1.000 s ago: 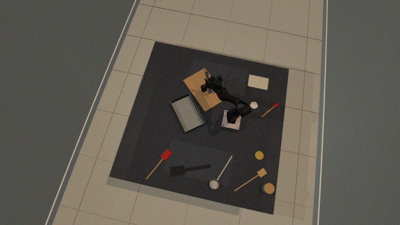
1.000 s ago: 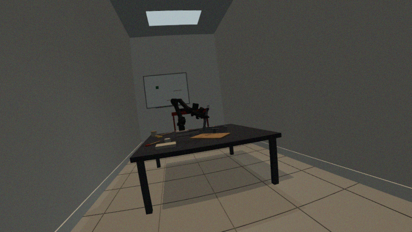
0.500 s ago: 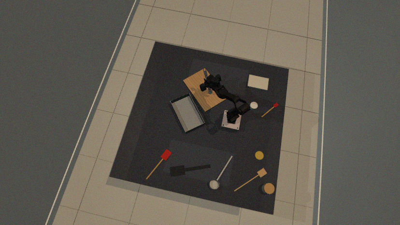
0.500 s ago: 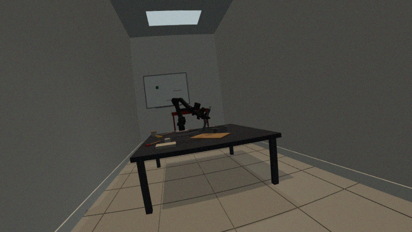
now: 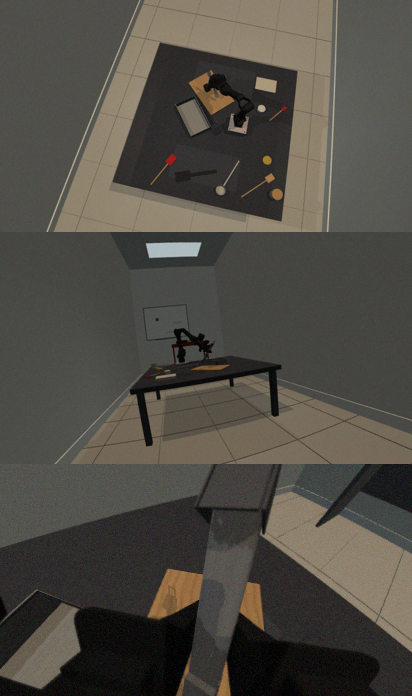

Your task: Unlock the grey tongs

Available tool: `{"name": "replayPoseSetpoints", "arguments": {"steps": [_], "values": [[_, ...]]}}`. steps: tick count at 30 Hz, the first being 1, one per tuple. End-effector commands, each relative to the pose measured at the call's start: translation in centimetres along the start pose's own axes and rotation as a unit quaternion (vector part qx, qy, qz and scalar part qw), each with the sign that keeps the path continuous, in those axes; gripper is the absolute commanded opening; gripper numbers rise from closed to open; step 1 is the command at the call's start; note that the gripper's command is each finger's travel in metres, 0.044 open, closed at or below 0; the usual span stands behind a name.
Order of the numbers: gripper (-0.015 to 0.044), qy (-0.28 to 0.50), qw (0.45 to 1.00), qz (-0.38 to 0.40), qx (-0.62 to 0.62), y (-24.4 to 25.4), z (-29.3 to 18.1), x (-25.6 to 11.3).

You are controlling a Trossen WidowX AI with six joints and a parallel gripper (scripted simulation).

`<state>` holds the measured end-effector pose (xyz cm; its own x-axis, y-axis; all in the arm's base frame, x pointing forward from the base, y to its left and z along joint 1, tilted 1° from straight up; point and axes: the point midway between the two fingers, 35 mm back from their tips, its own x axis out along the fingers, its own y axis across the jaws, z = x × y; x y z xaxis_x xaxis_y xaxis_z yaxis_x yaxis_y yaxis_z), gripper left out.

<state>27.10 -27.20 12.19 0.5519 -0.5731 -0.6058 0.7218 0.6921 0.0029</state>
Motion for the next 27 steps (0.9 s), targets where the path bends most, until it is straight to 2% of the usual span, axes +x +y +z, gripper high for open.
{"name": "replayPoseSetpoints", "arguments": {"steps": [1, 27], "values": [[-0.0150, 0.020, 1.000, 0.002, 0.001, 0.0, 0.2, 0.4], [-0.0150, 0.213, 0.977, 0.002, -0.001, 0.1, -0.7, 2.6]]}}
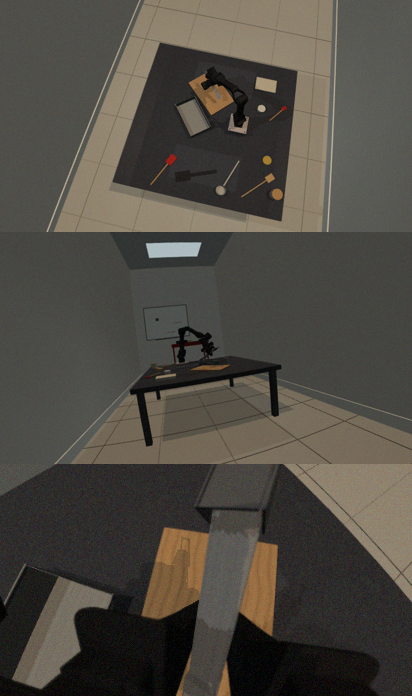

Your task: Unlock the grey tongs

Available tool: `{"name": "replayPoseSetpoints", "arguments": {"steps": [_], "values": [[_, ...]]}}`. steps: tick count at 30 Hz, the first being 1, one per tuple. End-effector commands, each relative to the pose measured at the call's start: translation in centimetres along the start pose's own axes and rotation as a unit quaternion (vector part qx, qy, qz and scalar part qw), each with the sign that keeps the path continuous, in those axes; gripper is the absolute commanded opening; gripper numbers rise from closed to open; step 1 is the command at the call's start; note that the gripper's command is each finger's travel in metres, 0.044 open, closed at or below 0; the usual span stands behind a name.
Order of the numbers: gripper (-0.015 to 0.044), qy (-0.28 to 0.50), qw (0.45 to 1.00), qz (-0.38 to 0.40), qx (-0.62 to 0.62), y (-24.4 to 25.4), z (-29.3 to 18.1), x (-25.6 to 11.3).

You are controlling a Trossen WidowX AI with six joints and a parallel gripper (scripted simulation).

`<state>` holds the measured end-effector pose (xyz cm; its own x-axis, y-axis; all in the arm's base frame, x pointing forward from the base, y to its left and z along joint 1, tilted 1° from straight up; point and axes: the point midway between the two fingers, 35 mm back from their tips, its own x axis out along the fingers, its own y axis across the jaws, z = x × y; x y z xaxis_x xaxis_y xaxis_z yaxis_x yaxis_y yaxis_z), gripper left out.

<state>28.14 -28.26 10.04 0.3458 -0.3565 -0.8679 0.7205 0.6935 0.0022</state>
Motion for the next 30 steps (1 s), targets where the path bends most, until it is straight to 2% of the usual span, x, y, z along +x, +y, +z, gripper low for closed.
{"name": "replayPoseSetpoints", "arguments": {"steps": [1, 30], "values": [[-0.0150, 0.021, 1.000, 0.002, 0.000, 0.0, 0.1, 0.1], [-0.0150, 0.235, 0.972, 0.004, 0.002, 0.0, -1.4, -0.1]]}}
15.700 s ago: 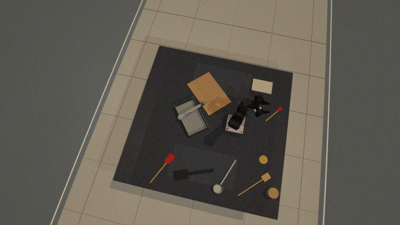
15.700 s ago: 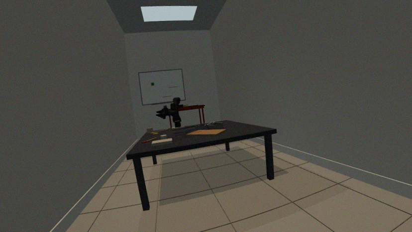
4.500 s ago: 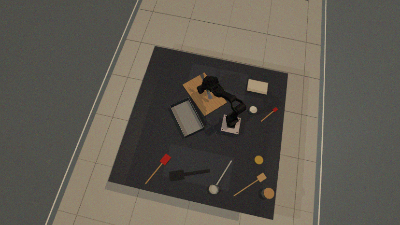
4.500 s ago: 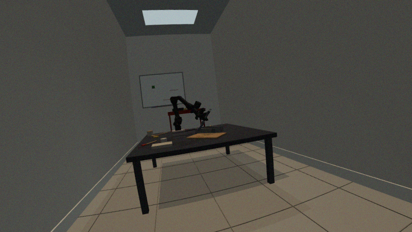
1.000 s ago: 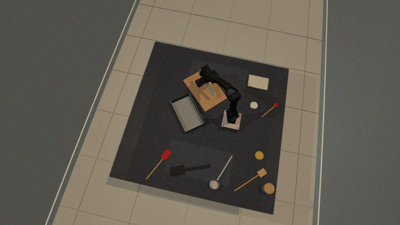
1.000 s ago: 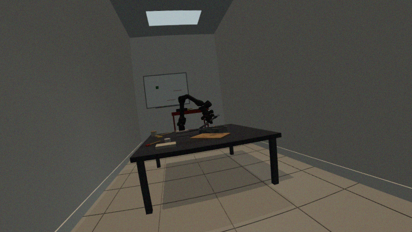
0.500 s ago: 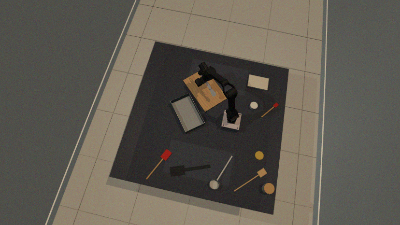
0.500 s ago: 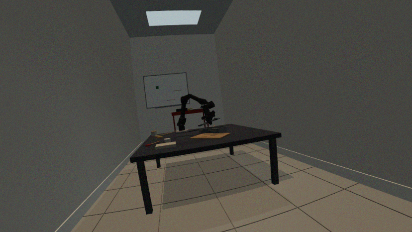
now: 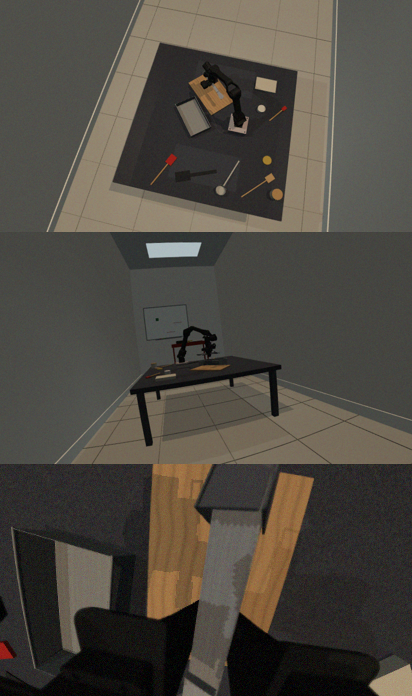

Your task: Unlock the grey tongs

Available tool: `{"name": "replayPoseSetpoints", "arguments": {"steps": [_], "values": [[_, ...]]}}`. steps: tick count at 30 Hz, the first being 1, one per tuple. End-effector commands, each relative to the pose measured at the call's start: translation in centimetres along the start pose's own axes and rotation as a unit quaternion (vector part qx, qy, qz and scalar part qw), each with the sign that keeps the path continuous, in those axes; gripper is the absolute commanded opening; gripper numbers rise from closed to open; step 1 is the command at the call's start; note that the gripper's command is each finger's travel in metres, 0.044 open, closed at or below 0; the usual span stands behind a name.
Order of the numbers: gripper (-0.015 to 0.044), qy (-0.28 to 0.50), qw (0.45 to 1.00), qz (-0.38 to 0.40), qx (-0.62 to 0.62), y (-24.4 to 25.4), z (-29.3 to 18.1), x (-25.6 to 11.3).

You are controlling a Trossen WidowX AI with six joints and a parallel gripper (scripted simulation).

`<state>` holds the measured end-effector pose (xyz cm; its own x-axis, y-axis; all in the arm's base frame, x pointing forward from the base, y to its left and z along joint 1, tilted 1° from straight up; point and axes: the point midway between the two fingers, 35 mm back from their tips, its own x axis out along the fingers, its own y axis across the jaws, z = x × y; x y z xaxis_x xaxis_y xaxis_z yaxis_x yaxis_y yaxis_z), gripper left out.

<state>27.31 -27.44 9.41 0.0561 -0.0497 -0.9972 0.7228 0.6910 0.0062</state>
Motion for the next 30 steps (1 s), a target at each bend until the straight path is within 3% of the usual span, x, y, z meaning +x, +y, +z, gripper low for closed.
{"name": "replayPoseSetpoints", "arguments": {"steps": [1, 30], "values": [[-0.0150, 0.019, 1.000, 0.002, -0.001, 0.0, -0.1, -0.1], [-0.0150, 0.020, 1.000, 0.002, -0.001, 0.1, 0.0, 3.3]]}}
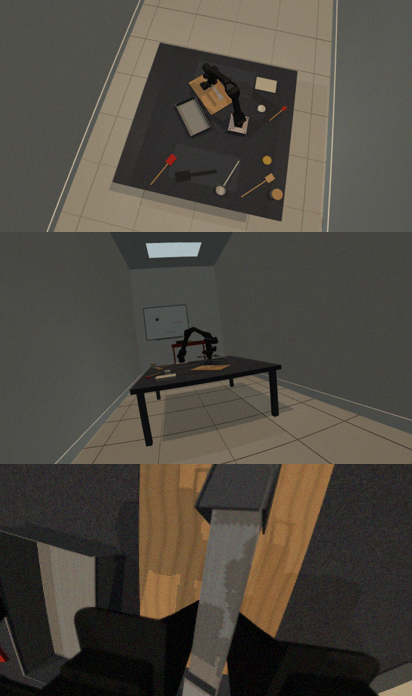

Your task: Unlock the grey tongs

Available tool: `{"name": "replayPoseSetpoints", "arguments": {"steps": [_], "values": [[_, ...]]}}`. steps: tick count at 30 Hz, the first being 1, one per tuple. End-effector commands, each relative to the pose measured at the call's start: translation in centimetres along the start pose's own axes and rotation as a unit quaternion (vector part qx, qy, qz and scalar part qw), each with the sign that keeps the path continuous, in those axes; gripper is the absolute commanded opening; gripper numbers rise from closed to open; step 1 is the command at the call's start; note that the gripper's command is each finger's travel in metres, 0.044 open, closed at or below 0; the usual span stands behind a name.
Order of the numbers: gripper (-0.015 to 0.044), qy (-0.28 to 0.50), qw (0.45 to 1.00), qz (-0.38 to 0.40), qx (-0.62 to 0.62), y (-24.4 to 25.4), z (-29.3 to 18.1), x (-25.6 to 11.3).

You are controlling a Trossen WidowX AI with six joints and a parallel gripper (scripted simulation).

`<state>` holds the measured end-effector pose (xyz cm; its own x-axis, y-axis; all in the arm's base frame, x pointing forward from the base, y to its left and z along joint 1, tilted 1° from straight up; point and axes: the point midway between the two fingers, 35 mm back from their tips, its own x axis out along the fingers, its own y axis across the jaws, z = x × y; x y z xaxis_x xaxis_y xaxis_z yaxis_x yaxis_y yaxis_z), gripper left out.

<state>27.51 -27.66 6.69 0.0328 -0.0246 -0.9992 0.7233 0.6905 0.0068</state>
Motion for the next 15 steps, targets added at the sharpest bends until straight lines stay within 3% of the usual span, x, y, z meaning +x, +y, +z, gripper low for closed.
{"name": "replayPoseSetpoints", "arguments": {"steps": [1, 15], "values": [[-0.0150, 0.003, 1.000, 0.002, -0.001, 0.1, -0.1, 0.7], [-0.0150, 0.003, 1.000, 0.002, -0.001, 0.1, -0.1, 3.0]]}}
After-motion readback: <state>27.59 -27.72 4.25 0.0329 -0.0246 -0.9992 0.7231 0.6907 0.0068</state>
